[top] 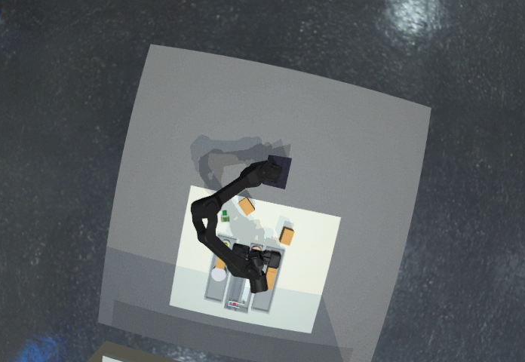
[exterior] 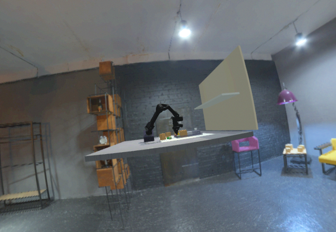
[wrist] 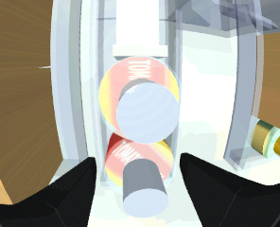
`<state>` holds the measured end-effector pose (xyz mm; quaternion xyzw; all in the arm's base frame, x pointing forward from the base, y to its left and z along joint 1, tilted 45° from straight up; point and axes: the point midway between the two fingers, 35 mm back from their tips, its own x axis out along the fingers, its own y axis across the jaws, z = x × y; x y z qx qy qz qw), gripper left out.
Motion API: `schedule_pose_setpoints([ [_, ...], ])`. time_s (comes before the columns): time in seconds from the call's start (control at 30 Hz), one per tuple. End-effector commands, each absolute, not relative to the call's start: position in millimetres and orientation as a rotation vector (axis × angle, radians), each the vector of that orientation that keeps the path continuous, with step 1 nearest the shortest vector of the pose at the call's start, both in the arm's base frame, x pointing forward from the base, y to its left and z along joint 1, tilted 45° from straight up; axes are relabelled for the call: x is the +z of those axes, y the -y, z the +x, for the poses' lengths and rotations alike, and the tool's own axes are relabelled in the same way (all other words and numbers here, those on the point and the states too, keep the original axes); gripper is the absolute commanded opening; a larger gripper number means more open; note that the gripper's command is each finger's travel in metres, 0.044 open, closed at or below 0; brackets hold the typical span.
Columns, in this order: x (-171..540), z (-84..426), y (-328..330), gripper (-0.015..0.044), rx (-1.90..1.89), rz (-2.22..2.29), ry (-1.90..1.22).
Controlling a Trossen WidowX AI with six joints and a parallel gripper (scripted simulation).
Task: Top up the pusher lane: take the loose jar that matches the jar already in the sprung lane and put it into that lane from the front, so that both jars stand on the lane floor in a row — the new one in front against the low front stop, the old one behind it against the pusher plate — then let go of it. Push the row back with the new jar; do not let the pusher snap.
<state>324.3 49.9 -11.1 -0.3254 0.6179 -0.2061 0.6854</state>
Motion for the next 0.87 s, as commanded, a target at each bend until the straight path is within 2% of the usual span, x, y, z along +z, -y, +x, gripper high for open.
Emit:
schedule_pose_setpoints([
  [0.0, -8, 324, -53, 0.0293, -0.466, -0.725, -1.382],
  [0.4, 3, 318, -63, 0.0293, -0.465, -0.725, -1.383],
  [0.83, 2, 275, -57, 0.0293, -0.464, -0.725, -1.385],
])
